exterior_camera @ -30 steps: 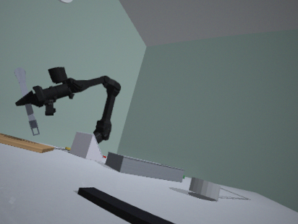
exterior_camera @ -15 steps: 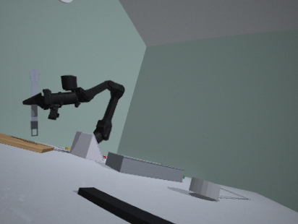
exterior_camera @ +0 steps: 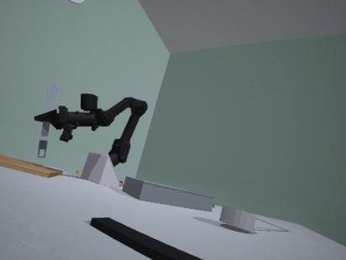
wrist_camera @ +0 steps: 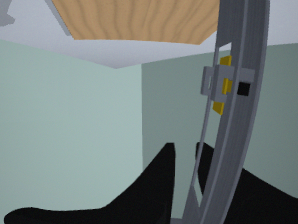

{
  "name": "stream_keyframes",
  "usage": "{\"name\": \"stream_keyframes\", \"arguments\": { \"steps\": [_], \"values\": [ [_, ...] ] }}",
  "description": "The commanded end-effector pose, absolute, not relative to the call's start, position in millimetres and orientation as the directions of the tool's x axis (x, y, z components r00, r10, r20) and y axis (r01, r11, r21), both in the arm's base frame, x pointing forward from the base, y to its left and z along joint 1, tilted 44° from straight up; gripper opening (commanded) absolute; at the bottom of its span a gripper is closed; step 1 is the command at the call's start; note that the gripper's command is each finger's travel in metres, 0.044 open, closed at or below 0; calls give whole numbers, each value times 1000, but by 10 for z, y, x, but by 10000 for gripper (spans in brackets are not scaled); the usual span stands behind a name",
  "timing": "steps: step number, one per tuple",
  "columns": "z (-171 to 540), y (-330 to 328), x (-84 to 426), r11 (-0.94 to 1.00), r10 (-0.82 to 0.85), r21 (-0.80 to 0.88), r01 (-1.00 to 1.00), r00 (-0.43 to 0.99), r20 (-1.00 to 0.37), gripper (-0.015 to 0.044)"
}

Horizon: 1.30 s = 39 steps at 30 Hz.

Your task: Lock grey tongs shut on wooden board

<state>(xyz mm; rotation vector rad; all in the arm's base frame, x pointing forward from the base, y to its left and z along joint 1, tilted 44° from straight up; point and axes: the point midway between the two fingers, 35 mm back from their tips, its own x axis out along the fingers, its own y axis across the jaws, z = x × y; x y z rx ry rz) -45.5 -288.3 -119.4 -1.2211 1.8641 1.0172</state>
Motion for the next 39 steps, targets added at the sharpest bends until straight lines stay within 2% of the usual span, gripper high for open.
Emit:
{"name": "stream_keyframes", "arguments": {
  "steps": [1, 31, 39],
  "values": [
    [-1159, -2928, -460, 257, -424, 242, -936, -334, -842, -150],
    [-1163, -2930, -460, 256, -422, 242, -936, -334, -843, -150],
    [-1297, -3012, -467, 247, -344, 245, -937, -322, -882, -150]
  ]
}}
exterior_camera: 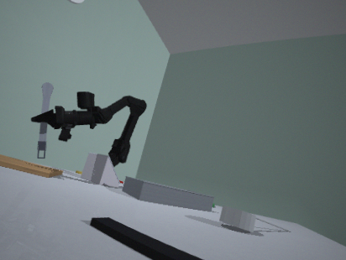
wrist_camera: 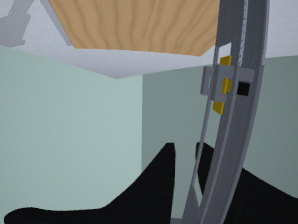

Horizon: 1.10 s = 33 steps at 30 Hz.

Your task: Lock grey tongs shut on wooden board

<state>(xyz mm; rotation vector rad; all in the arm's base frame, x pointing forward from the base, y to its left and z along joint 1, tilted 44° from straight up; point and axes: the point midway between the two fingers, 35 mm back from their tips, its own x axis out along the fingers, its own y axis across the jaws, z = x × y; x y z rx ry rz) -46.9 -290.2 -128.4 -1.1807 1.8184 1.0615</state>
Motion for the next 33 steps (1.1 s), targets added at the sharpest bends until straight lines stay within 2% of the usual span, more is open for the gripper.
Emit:
{"name": "stream_keyframes", "arguments": {
  "steps": [1, 33],
  "values": [
    [-1317, -3024, -468, 246, -331, 246, -938, -319, -888, -150],
    [-1672, -3241, -526, 229, 112, 243, -943, -222, -968, -150]
  ]
}}
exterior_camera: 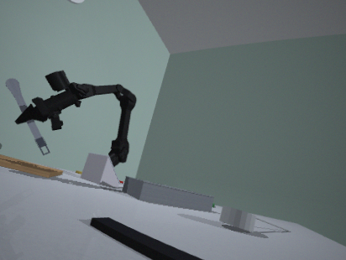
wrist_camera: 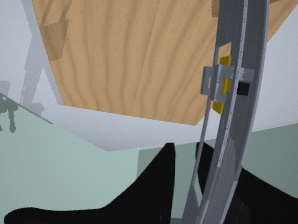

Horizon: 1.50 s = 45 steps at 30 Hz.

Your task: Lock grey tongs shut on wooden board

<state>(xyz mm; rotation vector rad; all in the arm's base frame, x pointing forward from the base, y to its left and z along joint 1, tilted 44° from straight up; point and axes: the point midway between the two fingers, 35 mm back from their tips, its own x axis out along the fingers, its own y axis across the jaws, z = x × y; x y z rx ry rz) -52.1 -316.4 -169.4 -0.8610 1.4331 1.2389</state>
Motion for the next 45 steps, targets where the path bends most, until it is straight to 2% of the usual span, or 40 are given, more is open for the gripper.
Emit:
{"name": "stream_keyframes", "arguments": {
  "steps": [1, 20, 45],
  "values": [
    [-1674, -3243, -527, 229, 126, 243, -943, -218, -968, -150],
    [-1613, -3250, -560, 237, 389, 239, -942, -133, -911, -150],
    [-1299, -3197, -590, 260, 661, 244, -934, -12, -750, -150]
  ]
}}
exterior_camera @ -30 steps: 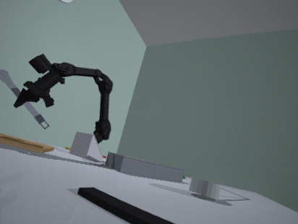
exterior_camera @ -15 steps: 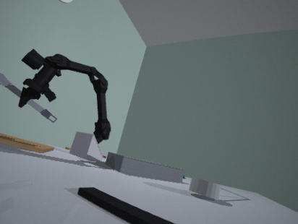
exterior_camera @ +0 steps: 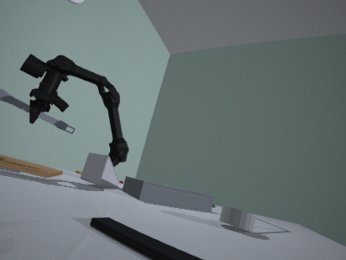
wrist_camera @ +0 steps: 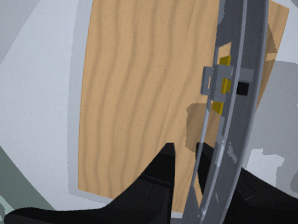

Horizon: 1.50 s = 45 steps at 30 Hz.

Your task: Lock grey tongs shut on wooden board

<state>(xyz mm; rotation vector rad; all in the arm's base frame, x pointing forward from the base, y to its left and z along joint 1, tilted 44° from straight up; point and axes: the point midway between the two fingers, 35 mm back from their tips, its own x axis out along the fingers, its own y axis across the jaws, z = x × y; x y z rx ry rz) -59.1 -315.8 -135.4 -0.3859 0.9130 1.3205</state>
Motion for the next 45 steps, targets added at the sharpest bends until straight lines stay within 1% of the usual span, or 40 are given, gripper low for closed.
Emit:
{"name": "stream_keyframes", "arguments": {
  "steps": [1, 10, 45],
  "values": [
    [-1299, -3197, -590, 260, 661, 244, -934, -12, -750, -150],
    [-1322, -3183, -591, 260, 661, 244, -934, -12, -750, -150],
    [-1783, -2842, -611, 260, 661, 245, -934, -13, -751, -150]
  ]
}}
